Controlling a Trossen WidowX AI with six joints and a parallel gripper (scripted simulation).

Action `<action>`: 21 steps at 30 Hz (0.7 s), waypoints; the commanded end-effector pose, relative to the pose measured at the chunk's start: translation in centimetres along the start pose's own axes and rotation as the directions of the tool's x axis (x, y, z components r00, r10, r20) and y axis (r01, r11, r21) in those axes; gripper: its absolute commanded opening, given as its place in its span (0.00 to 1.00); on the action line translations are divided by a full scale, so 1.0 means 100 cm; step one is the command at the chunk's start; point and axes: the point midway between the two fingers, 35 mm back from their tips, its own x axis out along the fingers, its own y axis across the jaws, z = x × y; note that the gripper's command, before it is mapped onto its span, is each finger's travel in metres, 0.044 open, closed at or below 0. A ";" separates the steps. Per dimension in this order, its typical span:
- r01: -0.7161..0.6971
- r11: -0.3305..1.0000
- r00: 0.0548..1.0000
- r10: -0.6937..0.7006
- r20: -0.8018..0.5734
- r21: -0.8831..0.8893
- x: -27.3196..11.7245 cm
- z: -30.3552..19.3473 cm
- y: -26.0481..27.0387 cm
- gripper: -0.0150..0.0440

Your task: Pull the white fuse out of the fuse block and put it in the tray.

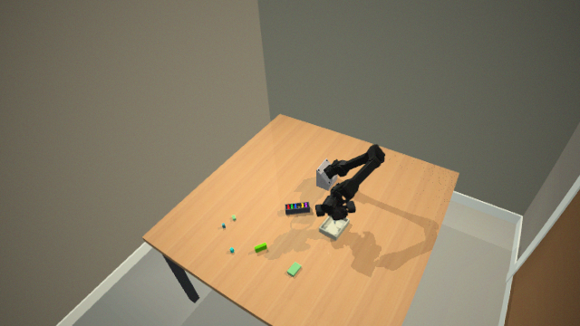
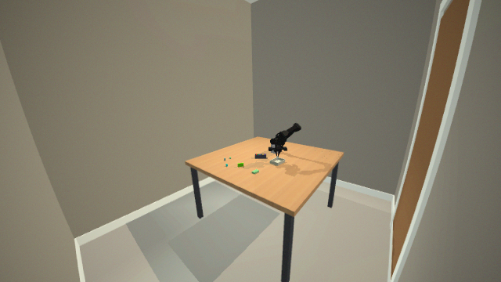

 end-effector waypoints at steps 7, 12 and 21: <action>-0.001 1.000 1.000 0.001 0.000 0.000 0.006 0.000 0.001 0.39; -0.001 1.000 1.000 0.001 0.000 0.000 0.006 0.000 0.001 0.61; -0.004 1.000 1.000 0.004 -0.001 0.004 -0.029 -0.001 0.001 0.81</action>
